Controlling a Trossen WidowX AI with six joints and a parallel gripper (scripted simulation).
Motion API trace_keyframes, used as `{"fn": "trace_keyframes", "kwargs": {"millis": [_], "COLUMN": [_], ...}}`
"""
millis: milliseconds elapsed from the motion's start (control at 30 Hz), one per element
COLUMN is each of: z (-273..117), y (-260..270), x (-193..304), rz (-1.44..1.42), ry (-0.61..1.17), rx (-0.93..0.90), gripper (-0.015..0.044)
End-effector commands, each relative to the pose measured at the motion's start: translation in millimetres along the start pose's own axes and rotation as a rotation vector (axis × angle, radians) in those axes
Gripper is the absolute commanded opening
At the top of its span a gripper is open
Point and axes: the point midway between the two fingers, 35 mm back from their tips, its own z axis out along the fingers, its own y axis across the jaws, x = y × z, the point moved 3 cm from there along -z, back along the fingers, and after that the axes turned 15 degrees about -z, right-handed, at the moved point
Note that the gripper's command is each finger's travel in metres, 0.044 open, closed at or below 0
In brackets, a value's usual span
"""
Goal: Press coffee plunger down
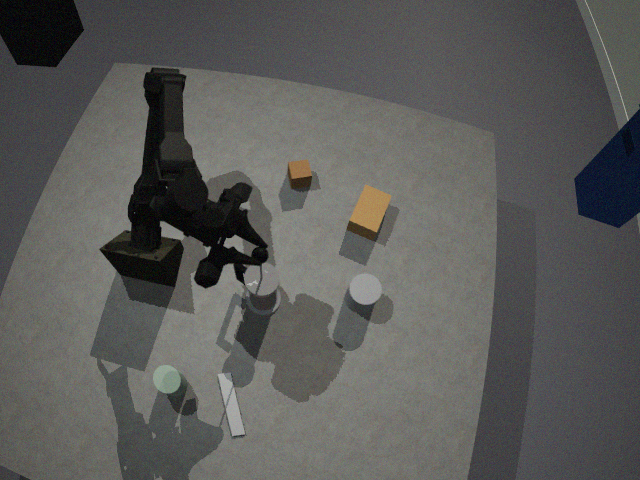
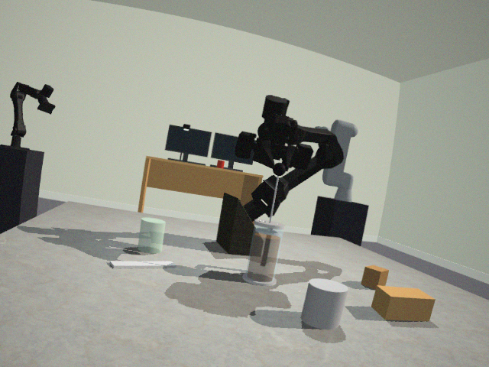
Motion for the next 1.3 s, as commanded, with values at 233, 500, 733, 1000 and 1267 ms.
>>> {"fn": "trace_keyframes", "kwargs": {"millis": [233, 500, 733, 1000, 1267], "z": [8, 17, 25, 33, 42], "y": [0, 0, 0, 2, 3], "x": [10, 20, 29, 39, 49], "rz": [0.005, 0.005, 0.004, 0.004, 0.004], "ry": [0.005, 0.009, 0.011, 0.012, 0.012], "rx": [0.001, 0.002, 0.004, 0.005, 0.005], "gripper": [0.0120, 0.0120, 0.0120, 0.0120, 0.0120]}}
